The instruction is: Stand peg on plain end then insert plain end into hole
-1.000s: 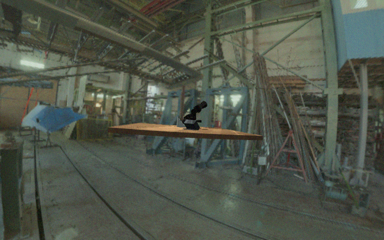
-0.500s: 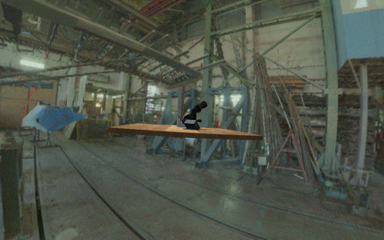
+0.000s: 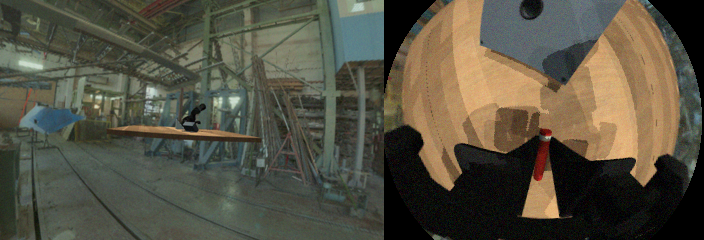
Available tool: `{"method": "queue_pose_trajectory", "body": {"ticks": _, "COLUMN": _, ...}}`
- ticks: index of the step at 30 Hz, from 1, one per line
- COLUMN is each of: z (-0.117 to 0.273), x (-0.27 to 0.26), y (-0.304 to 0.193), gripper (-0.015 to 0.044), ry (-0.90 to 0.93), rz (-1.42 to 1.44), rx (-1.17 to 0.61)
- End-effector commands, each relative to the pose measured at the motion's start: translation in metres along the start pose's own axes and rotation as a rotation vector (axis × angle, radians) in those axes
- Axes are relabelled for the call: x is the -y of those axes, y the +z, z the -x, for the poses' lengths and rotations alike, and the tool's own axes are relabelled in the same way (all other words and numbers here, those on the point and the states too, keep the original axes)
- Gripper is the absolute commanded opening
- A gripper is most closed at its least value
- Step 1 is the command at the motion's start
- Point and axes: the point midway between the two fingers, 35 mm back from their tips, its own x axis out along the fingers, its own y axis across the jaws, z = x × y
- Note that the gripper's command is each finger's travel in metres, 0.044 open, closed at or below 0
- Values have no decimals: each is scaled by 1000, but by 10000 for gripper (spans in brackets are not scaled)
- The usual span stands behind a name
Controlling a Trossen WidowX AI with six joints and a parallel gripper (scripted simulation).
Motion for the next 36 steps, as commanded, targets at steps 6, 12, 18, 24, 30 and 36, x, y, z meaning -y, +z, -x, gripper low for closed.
{"method": "queue_pose_trajectory", "body": {"ticks": 6, "z": 4, "x": 2, "y": -4, "gripper": 51, "ry": -5, "rz": -8, "rx": 78}}
{"method": "queue_pose_trajectory", "body": {"ticks": 12, "z": 8, "x": 2, "y": -6, "gripper": 51, "ry": -5, "rz": -8, "rx": 130}}
{"method": "queue_pose_trajectory", "body": {"ticks": 18, "z": 11, "x": 2, "y": -9, "gripper": 51, "ry": -6, "rz": -8, "rx": 182}}
{"method": "queue_pose_trajectory", "body": {"ticks": 24, "z": 14, "x": 2, "y": -11, "gripper": 51, "ry": -6, "rz": -9, "rx": 234}}
{"method": "queue_pose_trajectory", "body": {"ticks": 30, "z": 17, "x": 2, "y": -14, "gripper": 51, "ry": -6, "rz": -9, "rx": 286}}
{"method": "queue_pose_trajectory", "body": {"ticks": 36, "z": 20, "x": 2, "y": -17, "gripper": 51, "ry": -6, "rz": -9, "rx": 338}}
